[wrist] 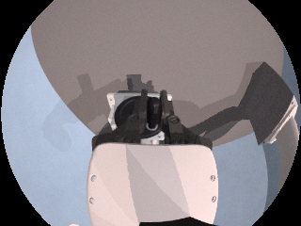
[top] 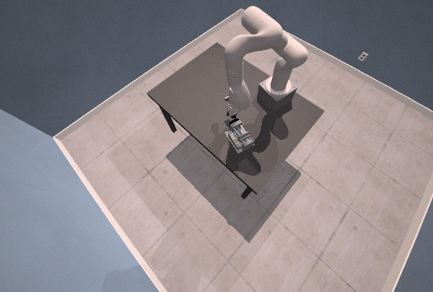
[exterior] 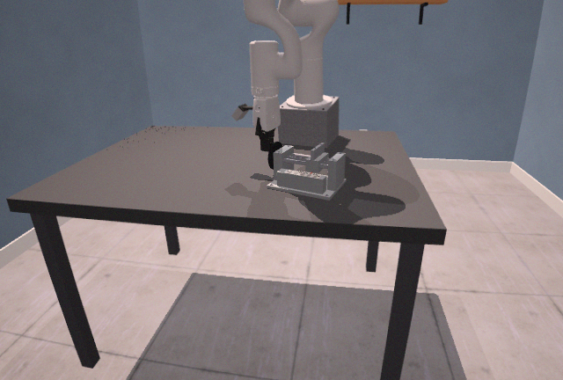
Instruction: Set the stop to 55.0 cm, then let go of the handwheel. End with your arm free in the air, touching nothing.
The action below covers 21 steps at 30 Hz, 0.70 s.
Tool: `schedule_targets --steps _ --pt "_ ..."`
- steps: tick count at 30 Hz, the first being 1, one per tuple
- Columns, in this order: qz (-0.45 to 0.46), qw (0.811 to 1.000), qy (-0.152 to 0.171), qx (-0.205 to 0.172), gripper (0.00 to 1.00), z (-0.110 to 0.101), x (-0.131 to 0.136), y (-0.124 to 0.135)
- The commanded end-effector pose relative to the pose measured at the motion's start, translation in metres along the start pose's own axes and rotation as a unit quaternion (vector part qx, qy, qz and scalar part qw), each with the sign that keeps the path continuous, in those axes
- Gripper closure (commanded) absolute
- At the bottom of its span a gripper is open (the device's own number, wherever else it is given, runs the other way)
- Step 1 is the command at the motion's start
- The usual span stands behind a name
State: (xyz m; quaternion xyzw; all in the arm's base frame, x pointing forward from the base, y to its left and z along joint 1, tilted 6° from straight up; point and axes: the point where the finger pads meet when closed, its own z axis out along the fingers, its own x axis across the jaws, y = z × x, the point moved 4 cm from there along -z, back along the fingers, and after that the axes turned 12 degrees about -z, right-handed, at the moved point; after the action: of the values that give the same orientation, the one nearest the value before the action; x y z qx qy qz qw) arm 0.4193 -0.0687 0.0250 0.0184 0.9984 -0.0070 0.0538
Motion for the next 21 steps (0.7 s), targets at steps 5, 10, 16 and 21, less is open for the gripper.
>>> schedule_targets --steps 5,10,16,21 --pt "0.0 1.0 -0.001 0.0 0.94 -0.0009 -0.0019 -0.0003" --pt "0.0 1.0 -0.001 0.0 0.94 -0.0015 -0.0029 -0.0005" --pt "0.0 1.0 -0.001 0.0 0.94 -0.0025 -0.0046 -0.0009" --pt "0.0 1.0 -0.001 0.0 0.94 -0.0029 -0.0058 -0.0011"
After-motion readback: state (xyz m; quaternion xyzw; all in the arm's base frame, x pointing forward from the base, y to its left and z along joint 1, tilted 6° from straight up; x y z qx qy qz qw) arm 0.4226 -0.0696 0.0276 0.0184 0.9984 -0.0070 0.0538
